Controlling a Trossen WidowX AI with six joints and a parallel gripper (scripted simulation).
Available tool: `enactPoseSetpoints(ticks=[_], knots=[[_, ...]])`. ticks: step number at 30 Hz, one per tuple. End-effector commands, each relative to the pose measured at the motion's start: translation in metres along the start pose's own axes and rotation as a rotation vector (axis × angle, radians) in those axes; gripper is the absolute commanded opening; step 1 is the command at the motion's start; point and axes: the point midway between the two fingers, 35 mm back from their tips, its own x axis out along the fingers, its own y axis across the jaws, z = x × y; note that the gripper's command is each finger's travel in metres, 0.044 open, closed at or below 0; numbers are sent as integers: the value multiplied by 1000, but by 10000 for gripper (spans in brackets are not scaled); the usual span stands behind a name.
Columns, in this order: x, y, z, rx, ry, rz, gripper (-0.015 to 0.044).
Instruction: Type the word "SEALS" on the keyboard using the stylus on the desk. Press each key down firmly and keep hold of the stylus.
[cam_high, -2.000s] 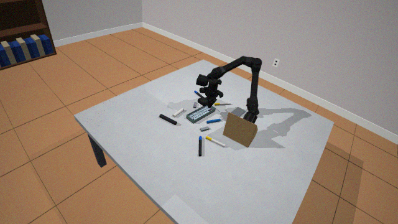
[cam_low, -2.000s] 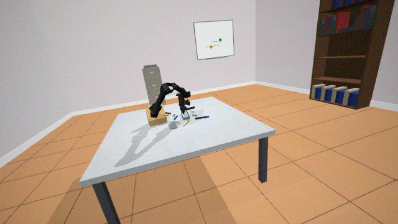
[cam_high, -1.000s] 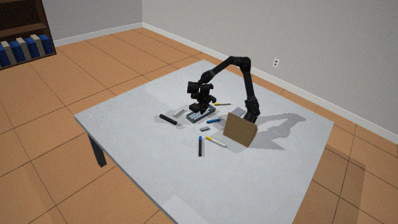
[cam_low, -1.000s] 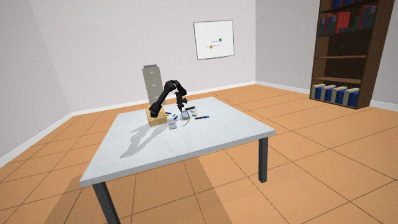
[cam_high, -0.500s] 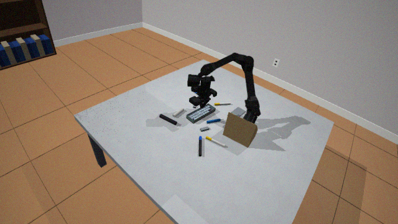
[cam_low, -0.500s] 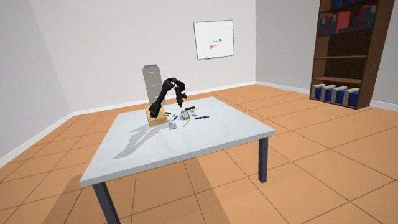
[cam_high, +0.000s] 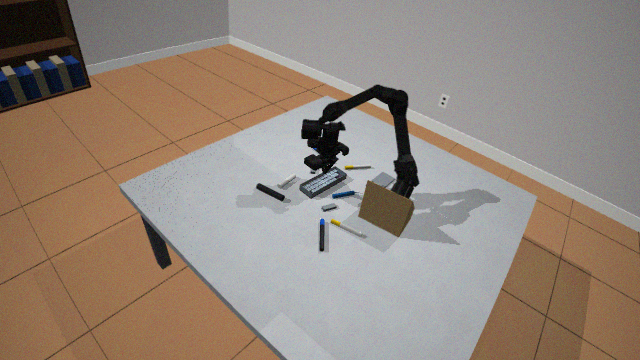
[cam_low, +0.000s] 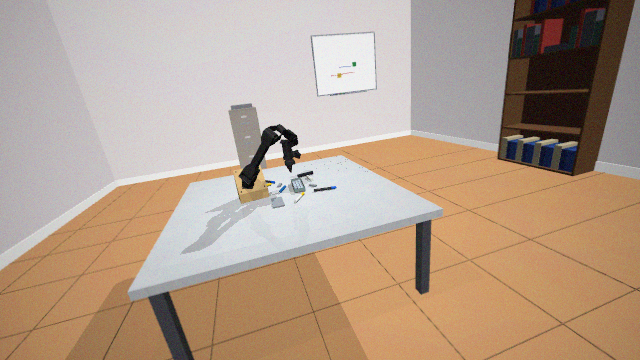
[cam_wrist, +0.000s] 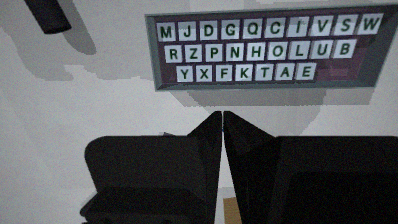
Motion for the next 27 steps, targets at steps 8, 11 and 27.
enactPoseSetpoints(ticks=[8, 11, 27], knots=[[29, -34, -53, -787, 294, -237, 150], [33, -50, -69, -1106, 458, -296, 150], [40, -51, -73, -1128, 470, -299, 150]])
